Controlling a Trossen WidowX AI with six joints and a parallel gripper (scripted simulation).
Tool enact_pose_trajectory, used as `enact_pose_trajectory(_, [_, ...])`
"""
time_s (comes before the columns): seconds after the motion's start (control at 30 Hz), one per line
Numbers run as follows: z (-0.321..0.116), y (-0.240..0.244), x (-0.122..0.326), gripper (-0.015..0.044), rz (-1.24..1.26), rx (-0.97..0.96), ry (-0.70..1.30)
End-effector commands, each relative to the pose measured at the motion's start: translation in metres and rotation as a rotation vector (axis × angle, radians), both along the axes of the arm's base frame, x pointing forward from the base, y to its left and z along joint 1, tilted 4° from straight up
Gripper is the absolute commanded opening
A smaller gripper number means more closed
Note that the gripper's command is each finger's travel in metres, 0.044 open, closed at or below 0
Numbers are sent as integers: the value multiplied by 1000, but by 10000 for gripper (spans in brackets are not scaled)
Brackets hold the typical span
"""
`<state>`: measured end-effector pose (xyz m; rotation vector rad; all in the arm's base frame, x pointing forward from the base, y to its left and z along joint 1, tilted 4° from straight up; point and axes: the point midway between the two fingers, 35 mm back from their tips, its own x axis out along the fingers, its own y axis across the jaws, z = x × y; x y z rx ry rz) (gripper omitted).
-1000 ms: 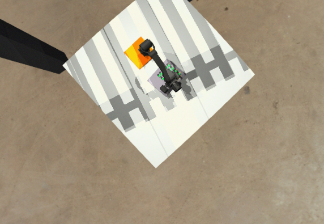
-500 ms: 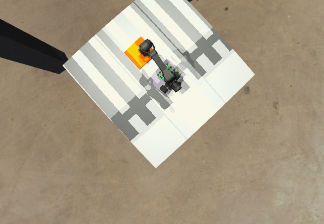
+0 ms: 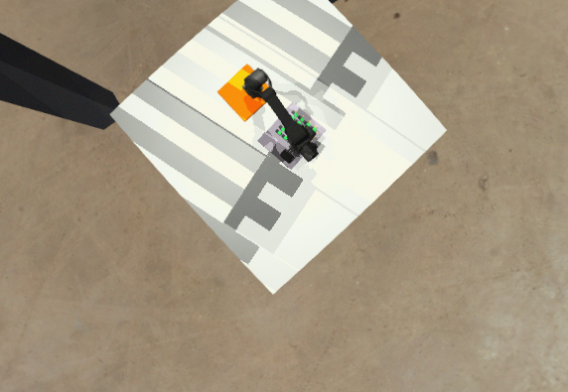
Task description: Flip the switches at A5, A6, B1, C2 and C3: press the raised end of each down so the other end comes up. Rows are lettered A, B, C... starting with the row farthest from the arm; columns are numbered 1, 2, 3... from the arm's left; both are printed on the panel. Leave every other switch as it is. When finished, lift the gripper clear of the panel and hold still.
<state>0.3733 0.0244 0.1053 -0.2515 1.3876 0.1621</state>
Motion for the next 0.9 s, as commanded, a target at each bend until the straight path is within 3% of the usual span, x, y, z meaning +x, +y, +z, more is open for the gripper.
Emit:
enact_pose_trajectory(0.0, [-2, 0, 0, 0, 4, 1, 3])
enact_pose_trajectory(0.77, [-5, 0, 0, 0, 4, 1, 3])
enact_pose_trajectory(0.87, [28, 1, -5, 0, 3, 4, -11])
